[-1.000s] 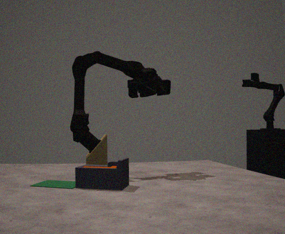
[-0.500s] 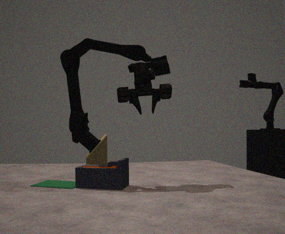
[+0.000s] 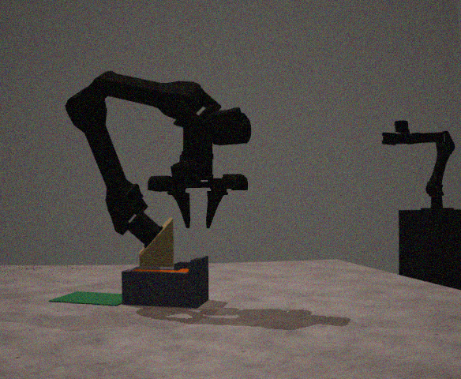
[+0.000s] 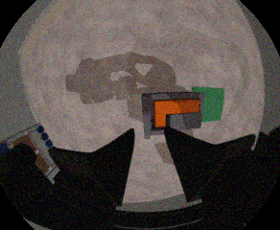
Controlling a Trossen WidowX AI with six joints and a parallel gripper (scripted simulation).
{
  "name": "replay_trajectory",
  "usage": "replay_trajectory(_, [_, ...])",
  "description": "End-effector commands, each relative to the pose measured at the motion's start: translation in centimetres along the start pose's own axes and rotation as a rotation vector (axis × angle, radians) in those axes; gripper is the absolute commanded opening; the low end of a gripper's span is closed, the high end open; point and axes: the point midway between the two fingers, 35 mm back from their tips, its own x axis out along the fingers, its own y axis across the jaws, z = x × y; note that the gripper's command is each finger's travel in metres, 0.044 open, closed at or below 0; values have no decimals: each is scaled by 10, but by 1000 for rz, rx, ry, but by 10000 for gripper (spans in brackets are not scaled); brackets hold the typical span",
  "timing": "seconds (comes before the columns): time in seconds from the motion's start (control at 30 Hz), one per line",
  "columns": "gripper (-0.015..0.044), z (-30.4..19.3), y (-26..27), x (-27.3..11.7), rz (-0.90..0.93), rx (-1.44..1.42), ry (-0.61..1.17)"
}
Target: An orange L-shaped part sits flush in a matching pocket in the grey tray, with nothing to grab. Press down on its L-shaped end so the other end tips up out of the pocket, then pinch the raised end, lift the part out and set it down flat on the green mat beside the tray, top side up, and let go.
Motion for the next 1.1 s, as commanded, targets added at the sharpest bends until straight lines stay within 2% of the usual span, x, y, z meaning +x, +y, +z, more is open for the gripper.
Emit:
replay_trajectory(0.0, [180,-1,-1,9,0,-6,19])
replay_trajectory(0.2, [180,-2,-2,73,-3,-5,17])
replay_trajectory(1.07, [180,-2,-3,105,-4,-5,16])
